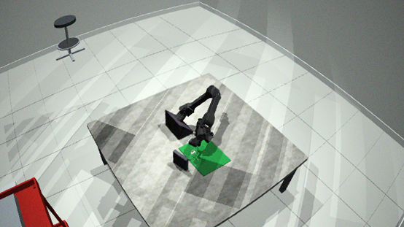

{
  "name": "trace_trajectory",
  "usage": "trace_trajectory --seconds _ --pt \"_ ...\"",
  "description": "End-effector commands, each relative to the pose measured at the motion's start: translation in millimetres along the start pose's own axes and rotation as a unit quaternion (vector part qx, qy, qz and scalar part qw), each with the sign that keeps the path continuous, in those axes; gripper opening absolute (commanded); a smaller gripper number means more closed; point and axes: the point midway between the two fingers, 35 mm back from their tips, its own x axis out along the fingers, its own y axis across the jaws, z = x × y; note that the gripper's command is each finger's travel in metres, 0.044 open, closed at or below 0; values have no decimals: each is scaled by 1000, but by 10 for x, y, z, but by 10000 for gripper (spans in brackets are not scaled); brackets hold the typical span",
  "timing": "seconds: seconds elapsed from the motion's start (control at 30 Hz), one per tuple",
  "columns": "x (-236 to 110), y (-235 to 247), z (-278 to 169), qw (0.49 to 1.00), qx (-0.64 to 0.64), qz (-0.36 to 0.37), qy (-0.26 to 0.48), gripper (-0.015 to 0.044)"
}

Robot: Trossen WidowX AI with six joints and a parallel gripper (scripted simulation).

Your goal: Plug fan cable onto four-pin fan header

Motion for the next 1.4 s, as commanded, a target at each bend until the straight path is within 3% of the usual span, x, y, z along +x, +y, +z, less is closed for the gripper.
trace_trajectory --seconds 0.0,0.5,1.13,1.37 --pt "-11 -59 -14 997 -72 -3 -1 0" --pt "-8 -217 -79 946 -325 -3 0 0" --pt "1 -413 -174 791 -612 -3 1 0" --pt "13 -438 -188 764 -646 -2 1 0"
